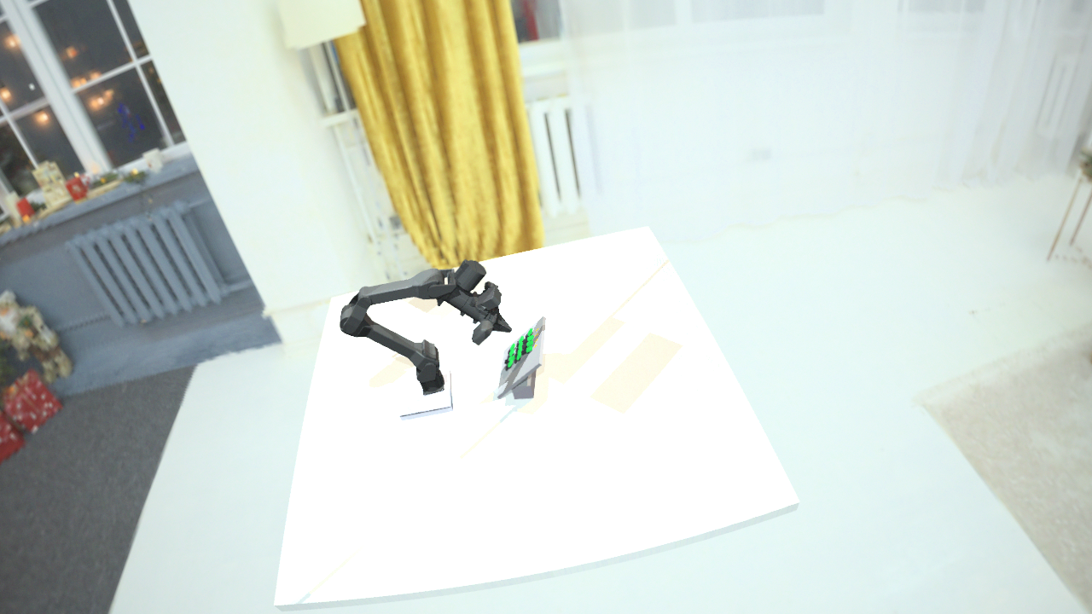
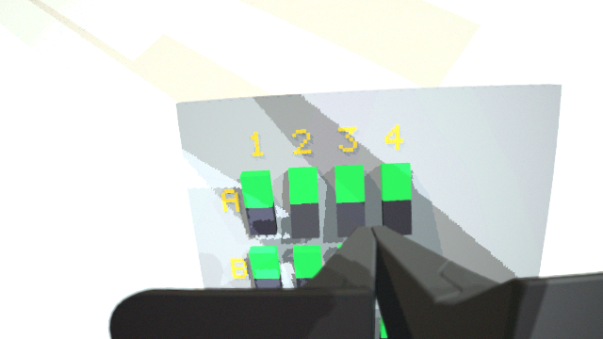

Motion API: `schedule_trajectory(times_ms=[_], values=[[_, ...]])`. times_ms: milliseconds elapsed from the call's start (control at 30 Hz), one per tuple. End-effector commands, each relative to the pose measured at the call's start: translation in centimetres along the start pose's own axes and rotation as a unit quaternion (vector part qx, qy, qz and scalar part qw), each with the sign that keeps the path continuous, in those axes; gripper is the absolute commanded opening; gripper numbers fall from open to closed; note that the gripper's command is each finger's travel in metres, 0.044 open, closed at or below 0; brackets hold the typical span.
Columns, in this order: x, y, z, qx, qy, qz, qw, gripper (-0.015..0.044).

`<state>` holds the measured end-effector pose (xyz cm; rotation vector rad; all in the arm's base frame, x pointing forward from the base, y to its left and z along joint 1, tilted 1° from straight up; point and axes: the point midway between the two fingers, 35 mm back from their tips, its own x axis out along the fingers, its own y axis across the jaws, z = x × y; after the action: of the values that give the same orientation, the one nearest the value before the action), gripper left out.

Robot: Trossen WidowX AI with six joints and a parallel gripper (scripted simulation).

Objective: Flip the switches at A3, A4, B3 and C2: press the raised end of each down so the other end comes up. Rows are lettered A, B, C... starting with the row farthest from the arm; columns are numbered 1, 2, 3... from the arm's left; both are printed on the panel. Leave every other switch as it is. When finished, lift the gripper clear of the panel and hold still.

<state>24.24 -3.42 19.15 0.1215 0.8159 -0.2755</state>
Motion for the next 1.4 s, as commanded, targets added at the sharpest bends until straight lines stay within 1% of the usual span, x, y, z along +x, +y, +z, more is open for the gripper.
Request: schedule_trajectory(times_ms=[0, 167, 267, 300, 433, 533, 1067, 1367], values=[[0.0, -1.5, -1.5, -0.001, 0.007, -0.003, 1.000, 0.0000], [0.2, -1.9, -2.0, -0.001, 0.005, -0.003, 1.000, 0.0000], [3.2, -2.0, -2.0, -0.001, -0.006, -0.003, 1.000, 0.0000], [3.4, -2.0, -2.1, -0.001, -0.007, -0.003, 1.000, 0.0000], [3.4, -2.0, -2.1, -0.001, -0.007, -0.003, 1.000, 0.0000], [4.3, -2.0, -2.1, -0.001, -0.008, -0.003, 1.000, 0.0000], [5.8, -2.0, -2.1, -0.001, -0.008, -0.003, 1.000, 0.0000], [5.8, -2.0, -2.1, -0.001, -0.008, -0.003, 1.000, 0.0000]])
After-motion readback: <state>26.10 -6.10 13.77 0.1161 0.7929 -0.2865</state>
